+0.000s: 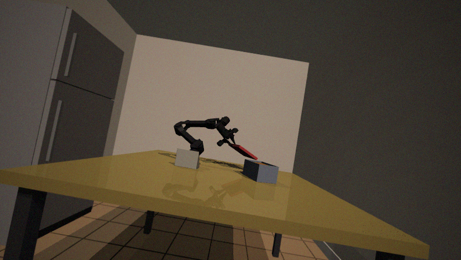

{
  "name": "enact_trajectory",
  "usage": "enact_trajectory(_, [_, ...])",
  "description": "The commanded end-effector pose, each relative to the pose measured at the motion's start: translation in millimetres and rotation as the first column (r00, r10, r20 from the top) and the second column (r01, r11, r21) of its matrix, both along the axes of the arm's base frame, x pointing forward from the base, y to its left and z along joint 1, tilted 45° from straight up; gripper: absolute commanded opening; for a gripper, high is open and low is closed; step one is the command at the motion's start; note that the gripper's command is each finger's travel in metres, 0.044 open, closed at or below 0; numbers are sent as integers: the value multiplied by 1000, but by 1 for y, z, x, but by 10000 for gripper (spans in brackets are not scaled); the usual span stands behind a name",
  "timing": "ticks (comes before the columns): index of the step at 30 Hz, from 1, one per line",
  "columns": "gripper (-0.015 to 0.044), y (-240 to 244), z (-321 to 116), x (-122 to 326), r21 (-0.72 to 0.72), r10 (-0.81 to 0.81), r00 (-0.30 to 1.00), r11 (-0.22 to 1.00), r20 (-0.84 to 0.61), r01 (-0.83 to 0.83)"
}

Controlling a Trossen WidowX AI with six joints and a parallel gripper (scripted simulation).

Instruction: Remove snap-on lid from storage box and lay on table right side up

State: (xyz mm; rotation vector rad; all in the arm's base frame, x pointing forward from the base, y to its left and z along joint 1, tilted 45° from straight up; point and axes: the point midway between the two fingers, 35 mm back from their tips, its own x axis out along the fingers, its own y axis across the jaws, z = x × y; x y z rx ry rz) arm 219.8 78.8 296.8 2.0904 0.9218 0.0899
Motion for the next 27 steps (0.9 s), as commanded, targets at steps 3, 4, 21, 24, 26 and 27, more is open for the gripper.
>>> enact_trajectory(3, [0, 2, -2, 0, 0, -11, 1000, 1000, 7, 11])
enact_trajectory(4, [0, 3, -2, 0, 0, -11, 1000, 1000, 7, 11])
enact_trajectory(21, [0, 12, -11, 1, 1, -11, 1000, 1000, 8, 11])
enact_trajectory(24, [0, 14, -13, 1, 1, -11, 1000, 1000, 9, 11])
enact_trajectory(26, [0, 15, -14, 1, 1, -11, 1000, 1000, 9, 11])
enact_trajectory(27, [0, 16, -15, 1, 1, -11, 1000, 1000, 9, 11])
